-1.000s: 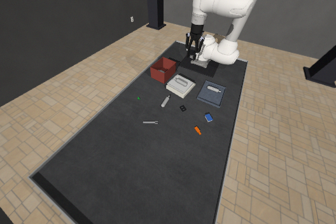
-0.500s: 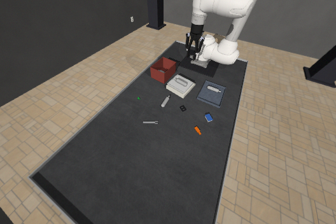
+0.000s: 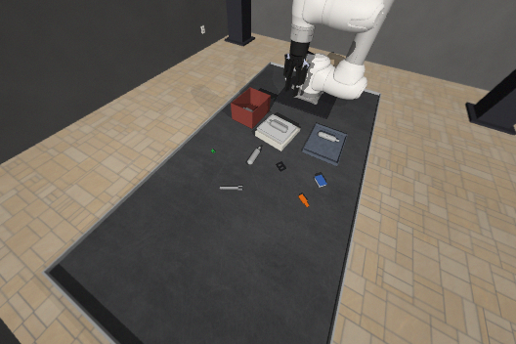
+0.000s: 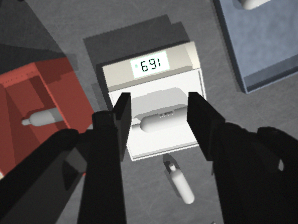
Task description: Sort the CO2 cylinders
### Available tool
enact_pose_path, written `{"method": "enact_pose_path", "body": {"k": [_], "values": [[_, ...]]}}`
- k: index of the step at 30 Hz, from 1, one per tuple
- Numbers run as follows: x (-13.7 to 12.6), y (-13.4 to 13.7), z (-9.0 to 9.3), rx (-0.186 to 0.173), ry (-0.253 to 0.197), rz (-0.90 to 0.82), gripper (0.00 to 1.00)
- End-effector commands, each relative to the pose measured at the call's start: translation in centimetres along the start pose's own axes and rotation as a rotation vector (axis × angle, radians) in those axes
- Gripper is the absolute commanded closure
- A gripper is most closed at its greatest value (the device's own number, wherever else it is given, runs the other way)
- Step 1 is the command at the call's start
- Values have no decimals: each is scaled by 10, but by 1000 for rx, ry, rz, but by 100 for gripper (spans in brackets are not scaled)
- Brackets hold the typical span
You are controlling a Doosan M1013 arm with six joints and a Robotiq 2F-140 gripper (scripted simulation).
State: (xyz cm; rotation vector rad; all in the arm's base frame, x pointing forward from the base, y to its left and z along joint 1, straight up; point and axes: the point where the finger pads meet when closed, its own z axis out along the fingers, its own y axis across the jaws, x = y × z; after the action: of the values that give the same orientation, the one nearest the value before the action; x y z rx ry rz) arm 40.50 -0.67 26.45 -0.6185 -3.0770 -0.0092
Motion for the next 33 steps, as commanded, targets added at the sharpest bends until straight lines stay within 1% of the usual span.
{"method": "enact_pose_path", "body": {"k": [1, 7, 11, 12, 14, 15, 18, 21, 31, 33], "values": [[-21, 5, 14, 6, -4, 279, 60], [-58, 14, 45, -6, 0, 599, 60], [-74, 17, 60, -13, 4, 818, 60], [-77, 18, 62, -14, 5, 872, 60], [-77, 18, 62, -14, 5, 872, 60], [-79, 18, 64, -13, 5, 1032, 60], [-81, 19, 66, -10, 3, 1165, 60], [-81, 19, 66, 5, -8, 1317, 60], [-81, 19, 75, 5, -8, 1317, 60], [-81, 19, 80, 5, -8, 1317, 60]]}}
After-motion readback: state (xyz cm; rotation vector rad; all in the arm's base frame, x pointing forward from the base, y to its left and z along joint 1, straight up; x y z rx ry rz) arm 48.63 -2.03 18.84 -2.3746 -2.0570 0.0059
